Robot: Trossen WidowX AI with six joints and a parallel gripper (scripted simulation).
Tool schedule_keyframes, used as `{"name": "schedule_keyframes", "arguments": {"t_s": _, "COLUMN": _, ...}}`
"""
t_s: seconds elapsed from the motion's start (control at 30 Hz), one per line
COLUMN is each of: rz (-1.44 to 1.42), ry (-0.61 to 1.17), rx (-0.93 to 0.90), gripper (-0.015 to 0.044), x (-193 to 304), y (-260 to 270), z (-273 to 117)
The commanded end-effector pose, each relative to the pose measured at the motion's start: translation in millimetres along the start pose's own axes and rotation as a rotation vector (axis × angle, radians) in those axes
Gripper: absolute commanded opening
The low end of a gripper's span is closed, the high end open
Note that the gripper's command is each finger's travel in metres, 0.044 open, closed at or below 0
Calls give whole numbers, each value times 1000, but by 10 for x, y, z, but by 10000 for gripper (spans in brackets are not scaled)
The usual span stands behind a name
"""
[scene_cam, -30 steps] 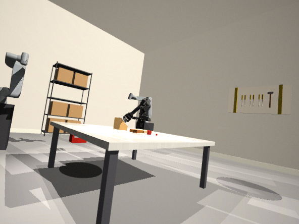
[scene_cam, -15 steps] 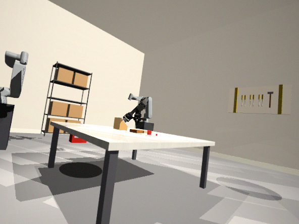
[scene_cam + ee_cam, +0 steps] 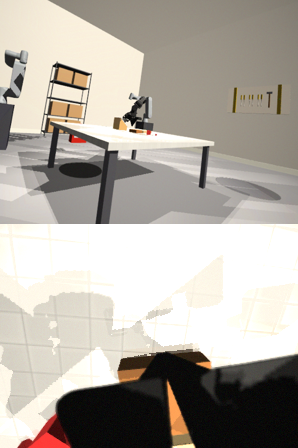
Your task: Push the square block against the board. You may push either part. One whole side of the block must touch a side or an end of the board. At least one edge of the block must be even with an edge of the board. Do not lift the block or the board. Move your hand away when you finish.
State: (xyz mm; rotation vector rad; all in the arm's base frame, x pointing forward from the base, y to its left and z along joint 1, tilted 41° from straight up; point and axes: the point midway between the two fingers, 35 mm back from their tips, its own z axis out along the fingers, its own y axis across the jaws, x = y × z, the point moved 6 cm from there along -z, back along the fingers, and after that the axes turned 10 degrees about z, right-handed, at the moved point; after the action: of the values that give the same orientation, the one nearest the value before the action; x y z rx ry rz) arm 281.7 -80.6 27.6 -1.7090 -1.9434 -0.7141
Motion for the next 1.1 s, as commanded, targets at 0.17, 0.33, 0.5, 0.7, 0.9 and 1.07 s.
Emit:
{"name": "schedule_keyframes", "arguments": {"t_s": 0.17, "rz": 60, "ry": 1, "rx": 7, "gripper": 0, "x": -24, "y": -48, "z": 147}}
{"name": "schedule_keyframes", "arguments": {"t_s": 0.33, "rz": 60, "ry": 3, "rx": 7, "gripper": 0, "x": -20, "y": -58, "z": 572}}
{"name": "schedule_keyframes", "arguments": {"t_s": 0.5, "rz": 60, "ry": 3, "rx": 7, "gripper": 0, "x": -16, "y": -57, "z": 572}}
{"name": "schedule_keyframes", "arguments": {"t_s": 0.7, "rz": 60, "ry": 2, "rx": 7, "gripper": 0, "x": 24, "y": -55, "z": 570}}
{"name": "schedule_keyframes", "arguments": {"t_s": 0.9, "rz": 61, "ry": 2, "rx": 7, "gripper": 0, "x": 72, "y": -54, "z": 568}}
{"name": "schedule_keyframes", "arguments": {"t_s": 1.07, "rz": 61, "ry": 2, "rx": 7, "gripper": 0, "x": 112, "y": -53, "z": 567}}
